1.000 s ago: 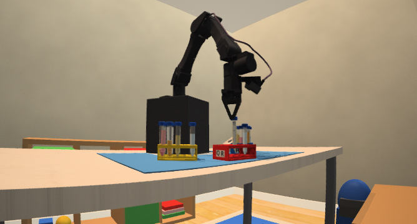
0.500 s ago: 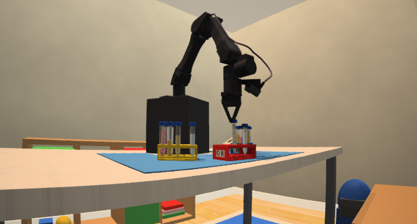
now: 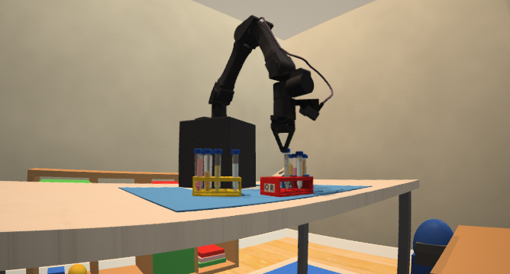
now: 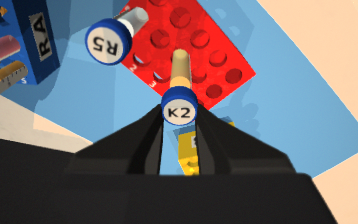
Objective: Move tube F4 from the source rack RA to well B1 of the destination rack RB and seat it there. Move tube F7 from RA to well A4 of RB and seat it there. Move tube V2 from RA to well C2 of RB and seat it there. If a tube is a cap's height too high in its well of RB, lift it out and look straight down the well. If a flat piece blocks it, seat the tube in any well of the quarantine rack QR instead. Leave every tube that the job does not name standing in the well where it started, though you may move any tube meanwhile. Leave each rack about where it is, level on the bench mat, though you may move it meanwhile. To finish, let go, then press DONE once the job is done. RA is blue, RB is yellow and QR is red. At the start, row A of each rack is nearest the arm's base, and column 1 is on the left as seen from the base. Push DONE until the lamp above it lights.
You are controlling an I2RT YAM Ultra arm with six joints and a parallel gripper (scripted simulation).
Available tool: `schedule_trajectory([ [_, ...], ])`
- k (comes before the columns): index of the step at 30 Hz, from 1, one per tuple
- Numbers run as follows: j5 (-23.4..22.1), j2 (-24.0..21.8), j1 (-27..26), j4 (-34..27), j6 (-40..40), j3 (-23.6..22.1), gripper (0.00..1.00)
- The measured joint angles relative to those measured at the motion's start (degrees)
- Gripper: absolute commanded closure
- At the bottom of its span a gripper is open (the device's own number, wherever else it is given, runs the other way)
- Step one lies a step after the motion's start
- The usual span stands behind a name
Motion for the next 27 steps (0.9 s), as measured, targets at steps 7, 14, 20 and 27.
schedule_trajectory([
  [7,0.0,0.63,0.0,0.61,0.0,0.0,1.0],
  [14,-0.04,1.07,0.0,0.66,0.0,0.33,1.0],
  [20,-0.04,1.16,0.0,0.74,0.0,0.33,1.0],
  [27,-0.04,1.22,0.0,0.79,0.0,0.35,1.0],
])
